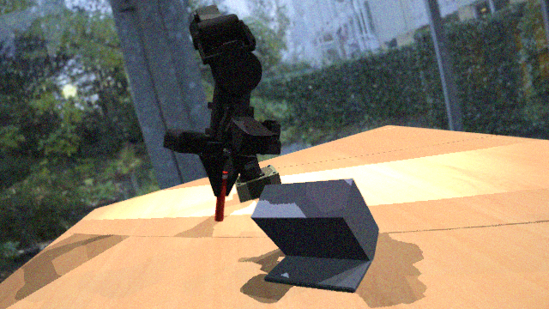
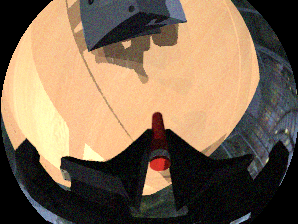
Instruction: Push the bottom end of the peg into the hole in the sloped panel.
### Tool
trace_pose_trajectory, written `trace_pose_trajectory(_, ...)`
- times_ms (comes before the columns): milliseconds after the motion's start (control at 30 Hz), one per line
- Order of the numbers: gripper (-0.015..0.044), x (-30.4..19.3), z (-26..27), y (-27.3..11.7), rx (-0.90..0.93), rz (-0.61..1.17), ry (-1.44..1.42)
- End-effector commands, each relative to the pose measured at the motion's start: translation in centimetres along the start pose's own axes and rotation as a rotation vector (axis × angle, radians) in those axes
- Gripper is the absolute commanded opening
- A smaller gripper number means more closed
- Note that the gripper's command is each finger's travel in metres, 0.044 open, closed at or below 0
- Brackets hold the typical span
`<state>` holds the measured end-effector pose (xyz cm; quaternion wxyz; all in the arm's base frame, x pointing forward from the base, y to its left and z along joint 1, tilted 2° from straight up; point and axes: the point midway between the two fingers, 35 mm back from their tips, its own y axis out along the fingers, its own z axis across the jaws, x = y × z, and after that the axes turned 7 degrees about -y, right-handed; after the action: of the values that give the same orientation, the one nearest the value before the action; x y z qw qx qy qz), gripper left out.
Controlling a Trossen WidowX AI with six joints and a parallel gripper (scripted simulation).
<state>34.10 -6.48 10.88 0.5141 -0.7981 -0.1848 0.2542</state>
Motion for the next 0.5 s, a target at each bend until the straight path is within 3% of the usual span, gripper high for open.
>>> trace_pose_trajectory(0, 0.0, 0.4, 0.3, -0.1, -0.022, 0.007, -0.038)
trace_pose_trajectory(467, 0.0, 1.7, 1.2, -0.7, -0.081, 0.022, -0.142)
